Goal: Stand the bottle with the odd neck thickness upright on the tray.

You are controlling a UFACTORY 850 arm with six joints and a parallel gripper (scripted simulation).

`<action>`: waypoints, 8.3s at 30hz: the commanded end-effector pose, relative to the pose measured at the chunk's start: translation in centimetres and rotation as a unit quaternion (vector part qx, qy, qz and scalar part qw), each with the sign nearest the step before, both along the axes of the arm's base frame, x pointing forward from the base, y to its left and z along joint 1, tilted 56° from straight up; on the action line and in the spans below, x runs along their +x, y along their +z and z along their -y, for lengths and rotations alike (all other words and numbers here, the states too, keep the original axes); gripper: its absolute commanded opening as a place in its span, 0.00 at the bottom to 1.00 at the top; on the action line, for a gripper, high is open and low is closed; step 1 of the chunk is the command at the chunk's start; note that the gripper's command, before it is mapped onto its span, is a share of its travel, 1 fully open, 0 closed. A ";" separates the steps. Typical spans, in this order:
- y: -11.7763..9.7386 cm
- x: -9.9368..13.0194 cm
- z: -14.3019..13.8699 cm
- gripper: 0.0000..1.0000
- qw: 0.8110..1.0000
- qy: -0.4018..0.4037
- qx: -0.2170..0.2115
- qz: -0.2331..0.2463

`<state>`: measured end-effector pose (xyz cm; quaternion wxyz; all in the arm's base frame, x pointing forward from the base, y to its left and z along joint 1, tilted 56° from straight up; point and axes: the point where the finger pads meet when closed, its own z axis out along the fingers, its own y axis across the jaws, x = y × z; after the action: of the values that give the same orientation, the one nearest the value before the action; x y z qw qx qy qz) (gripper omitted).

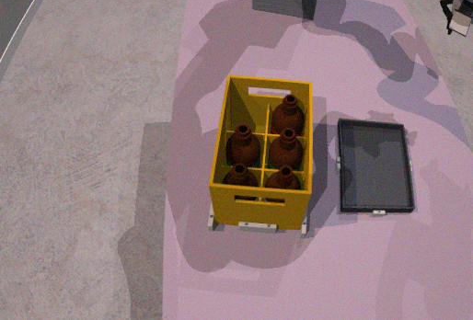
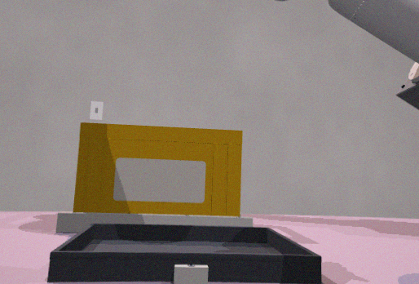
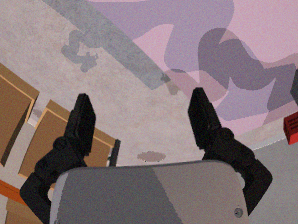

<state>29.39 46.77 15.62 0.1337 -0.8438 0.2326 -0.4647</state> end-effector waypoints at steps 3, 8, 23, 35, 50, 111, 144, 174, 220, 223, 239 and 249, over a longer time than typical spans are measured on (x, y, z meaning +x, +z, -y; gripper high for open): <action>0.0 0.0 -0.1 1.00 1.000 0.000 0.000 0.000; 0.0 0.0 -0.1 1.00 1.000 0.000 0.000 0.000; 0.8 0.5 1.6 1.00 1.000 -0.004 0.002 0.000; 5.4 3.2 11.8 1.00 1.000 -0.028 0.008 -0.003; 10.2 6.0 22.7 1.00 0.998 -0.053 0.016 -0.007; 23.5 13.7 52.1 1.00 0.992 -0.122 0.035 -0.015; 23.5 13.7 52.1 0.00 0.992 -0.122 0.035 -0.015; 23.3 13.6 52.2 0.65 0.992 -0.122 0.035 -0.015; 23.0 13.9 52.3 0.65 0.992 -0.122 0.035 -0.015; 22.9 14.1 52.3 0.65 0.992 -0.122 0.035 -0.015; 21.9 15.5 52.7 0.65 0.992 -0.122 0.035 -0.015; 21.1 16.6 53.0 0.65 0.992 -0.122 0.035 -0.015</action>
<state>45.68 -6.12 36.87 0.1011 -0.8109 0.3522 -0.4562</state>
